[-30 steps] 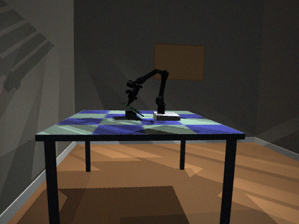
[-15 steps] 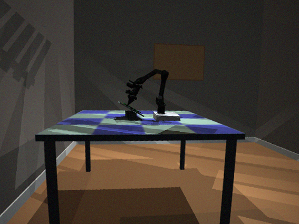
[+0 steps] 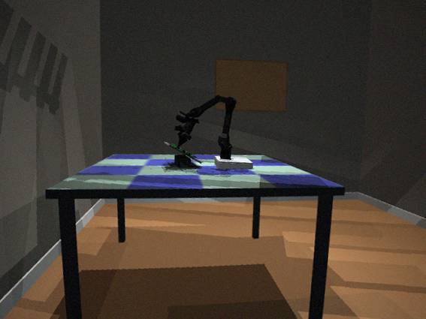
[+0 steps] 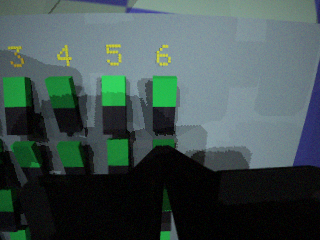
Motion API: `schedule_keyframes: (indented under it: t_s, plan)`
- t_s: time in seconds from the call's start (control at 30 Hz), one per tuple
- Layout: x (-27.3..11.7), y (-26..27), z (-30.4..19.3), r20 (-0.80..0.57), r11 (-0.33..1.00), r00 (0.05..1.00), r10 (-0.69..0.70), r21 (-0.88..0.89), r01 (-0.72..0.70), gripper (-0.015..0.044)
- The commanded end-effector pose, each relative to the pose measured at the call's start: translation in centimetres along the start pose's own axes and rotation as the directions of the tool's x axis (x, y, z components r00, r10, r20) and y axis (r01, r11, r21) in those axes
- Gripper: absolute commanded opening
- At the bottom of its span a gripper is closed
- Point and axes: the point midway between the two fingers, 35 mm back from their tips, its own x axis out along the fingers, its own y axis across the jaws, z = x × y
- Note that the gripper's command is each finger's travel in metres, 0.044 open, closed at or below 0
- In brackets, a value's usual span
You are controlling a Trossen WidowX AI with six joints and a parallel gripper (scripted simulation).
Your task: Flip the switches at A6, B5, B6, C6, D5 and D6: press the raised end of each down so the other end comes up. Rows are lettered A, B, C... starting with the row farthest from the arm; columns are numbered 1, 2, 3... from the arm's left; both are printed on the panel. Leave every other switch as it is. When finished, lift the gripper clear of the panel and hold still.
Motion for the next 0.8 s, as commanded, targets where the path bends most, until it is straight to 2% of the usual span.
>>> schedule_keyframes:
  t_s: [0.0,0.63,0.7,0.77]
  plan:
    - [0.1,-0.1,-0.1,-0.004,1.0,1.0,-0.004,0.007,0.004,0.0]
    - [0.4,-0.1,-0.1,-0.004,1.0,1.0,-0.004,0.007,0.004,0.0]
    - [-0.8,-0.1,0.0,0.003,1.0,1.0,-0.001,0.001,0.001,0.0]
    - [-3.8,-0.2,-0.1,0.012,1.0,1.0,-0.003,0.004,0.003,0.0]
